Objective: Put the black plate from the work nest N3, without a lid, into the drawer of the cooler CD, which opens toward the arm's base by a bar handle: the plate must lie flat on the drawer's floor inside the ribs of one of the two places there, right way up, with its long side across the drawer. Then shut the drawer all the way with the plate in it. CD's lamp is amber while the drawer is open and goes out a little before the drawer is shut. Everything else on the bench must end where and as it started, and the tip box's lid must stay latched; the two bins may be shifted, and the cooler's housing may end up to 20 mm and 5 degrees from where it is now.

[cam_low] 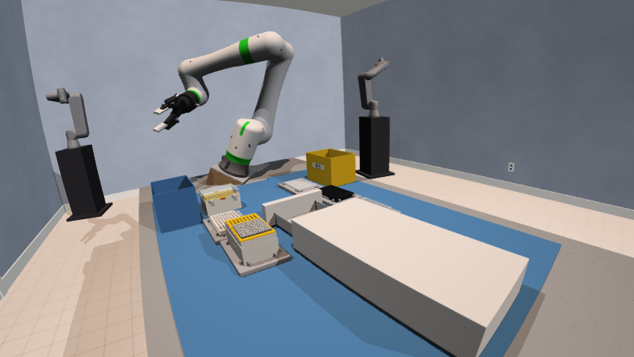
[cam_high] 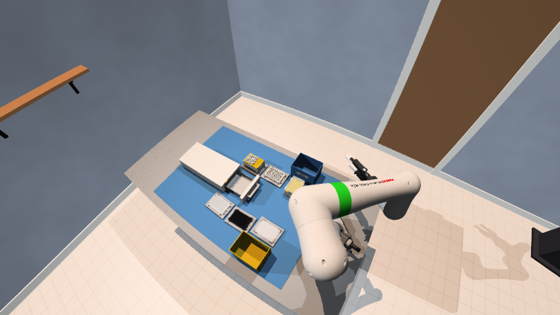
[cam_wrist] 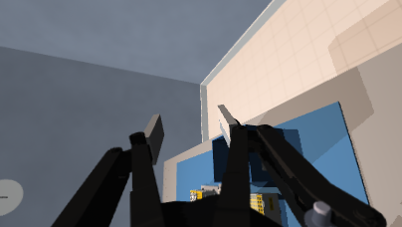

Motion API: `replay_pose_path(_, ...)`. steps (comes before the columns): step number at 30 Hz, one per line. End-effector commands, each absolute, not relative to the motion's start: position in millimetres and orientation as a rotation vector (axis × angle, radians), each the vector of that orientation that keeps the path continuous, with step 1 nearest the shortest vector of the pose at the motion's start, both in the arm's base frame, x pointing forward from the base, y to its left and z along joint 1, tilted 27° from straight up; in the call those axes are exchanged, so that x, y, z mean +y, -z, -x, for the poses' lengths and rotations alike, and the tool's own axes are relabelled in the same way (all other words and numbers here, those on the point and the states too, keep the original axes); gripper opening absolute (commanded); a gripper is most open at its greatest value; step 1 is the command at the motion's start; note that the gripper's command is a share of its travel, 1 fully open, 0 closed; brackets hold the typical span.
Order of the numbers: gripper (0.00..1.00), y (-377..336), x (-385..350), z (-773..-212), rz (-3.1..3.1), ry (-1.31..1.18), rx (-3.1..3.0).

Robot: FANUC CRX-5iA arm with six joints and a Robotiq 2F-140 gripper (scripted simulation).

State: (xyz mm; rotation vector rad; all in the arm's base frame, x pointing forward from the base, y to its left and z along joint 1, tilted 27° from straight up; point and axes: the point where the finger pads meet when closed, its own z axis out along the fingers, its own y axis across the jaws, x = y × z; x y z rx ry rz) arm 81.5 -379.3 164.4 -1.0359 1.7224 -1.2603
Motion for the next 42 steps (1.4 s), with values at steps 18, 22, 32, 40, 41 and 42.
replay_pose_path(18,0.00,-168,-339,-163,1.441,0.989,1.519)
replay_pose_path(22,0.00,-169,-331,-177,1.475,0.966,1.498)
replay_pose_path(32,0.00,-173,-309,-206,1.660,0.842,1.372)
replay_pose_path(40,0.00,-178,-286,-232,1.809,0.745,1.256)
replay_pose_path(41,0.00,-178,-286,-232,1.809,0.745,1.256)
replay_pose_path(42,0.00,-179,-283,-235,1.837,0.727,1.232)
